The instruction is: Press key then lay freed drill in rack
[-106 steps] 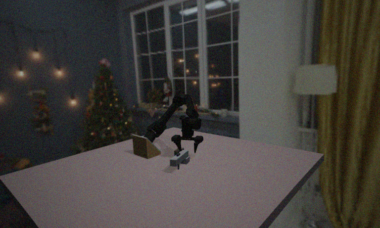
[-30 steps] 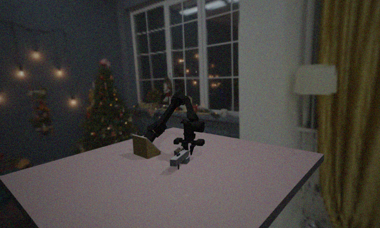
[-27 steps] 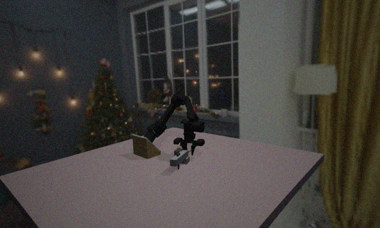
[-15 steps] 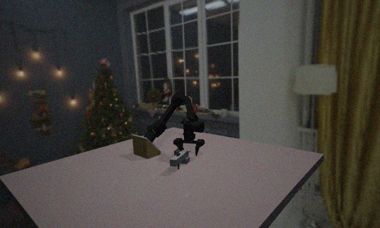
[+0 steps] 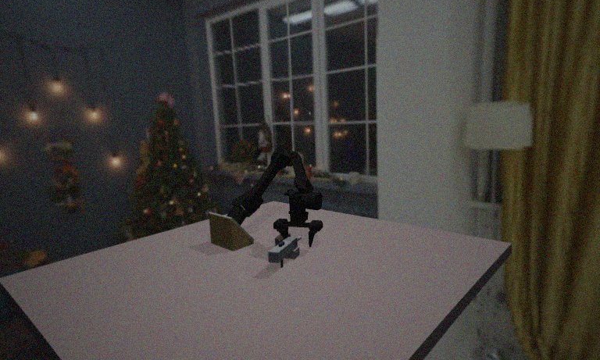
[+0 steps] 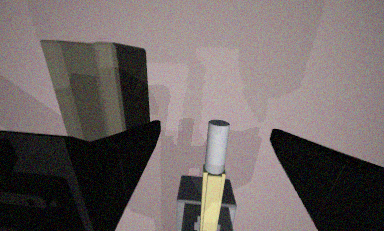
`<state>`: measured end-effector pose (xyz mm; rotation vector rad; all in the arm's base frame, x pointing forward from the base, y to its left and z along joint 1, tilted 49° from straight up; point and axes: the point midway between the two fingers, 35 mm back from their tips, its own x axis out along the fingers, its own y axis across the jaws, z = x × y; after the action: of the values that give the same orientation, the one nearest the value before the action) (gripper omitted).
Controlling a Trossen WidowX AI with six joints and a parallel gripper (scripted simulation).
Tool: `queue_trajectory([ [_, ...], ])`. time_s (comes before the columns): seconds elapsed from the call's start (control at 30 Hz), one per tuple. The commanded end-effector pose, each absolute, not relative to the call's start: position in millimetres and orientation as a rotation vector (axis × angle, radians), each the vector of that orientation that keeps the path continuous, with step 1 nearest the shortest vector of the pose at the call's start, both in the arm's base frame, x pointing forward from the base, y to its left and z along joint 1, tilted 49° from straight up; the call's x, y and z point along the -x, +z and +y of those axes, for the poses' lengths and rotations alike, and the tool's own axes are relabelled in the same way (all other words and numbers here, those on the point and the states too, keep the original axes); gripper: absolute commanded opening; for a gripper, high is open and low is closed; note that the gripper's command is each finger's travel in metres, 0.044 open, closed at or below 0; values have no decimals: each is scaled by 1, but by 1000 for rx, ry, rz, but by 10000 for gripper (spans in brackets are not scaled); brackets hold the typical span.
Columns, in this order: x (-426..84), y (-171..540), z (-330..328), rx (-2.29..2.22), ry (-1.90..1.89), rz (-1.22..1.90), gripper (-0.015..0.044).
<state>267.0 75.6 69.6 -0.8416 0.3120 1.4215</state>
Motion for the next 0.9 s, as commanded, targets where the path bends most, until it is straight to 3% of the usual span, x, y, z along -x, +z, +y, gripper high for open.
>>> queue_trajectory([
  [0.0,-268,67,75,844,1424,317,440],
  [0.67,-269,62,72,844,1424,317,440],
  [0.87,-269,65,73,842,1420,310,282],
])
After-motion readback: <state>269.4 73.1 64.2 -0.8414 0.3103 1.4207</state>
